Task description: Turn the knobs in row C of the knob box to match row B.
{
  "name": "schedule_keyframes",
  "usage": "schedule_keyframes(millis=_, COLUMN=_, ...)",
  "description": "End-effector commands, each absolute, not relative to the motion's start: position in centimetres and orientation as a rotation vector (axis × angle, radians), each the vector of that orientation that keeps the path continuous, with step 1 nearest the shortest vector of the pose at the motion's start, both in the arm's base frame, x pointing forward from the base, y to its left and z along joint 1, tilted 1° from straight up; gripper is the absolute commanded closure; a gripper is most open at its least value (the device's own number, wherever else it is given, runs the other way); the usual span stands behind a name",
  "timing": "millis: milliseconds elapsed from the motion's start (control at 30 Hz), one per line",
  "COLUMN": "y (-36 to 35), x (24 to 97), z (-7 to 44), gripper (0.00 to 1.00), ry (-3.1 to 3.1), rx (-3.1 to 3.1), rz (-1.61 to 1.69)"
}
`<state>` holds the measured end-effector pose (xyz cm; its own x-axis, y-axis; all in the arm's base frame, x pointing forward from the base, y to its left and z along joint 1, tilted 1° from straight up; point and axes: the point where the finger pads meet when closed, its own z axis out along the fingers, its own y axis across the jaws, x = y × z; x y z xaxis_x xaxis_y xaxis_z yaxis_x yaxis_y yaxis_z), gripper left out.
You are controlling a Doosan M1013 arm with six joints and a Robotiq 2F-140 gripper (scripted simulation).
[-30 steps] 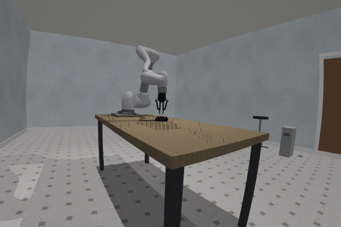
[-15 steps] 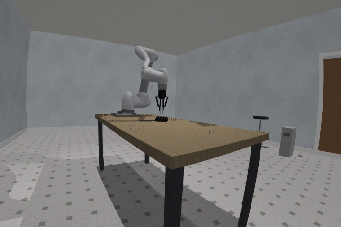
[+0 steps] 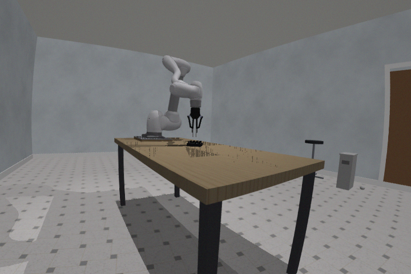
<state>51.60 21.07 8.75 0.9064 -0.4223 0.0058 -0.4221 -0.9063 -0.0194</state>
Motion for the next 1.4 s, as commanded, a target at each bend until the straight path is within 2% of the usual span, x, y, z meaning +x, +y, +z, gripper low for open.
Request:
schedule_keyframes(millis=0, y=21.1, x=51.6, z=8.8, gripper=0.88, ry=0.676, rx=-3.05, rz=-0.016)
schedule_keyframes(millis=333, y=19.8, x=53.7, z=8.9, gripper=0.88, ry=0.548, rx=-3.101, rz=-0.119)
schedule_keyframes(millis=800, y=15.7, x=63.3, z=11.3, gripper=0.88, ry=-0.143, rx=-3.24, rz=-0.575)
schedule_keyframes(millis=1367, y=15.7, x=72.1, z=15.9, gripper=0.88, ry=-1.029, rx=-3.15, rz=-0.984)
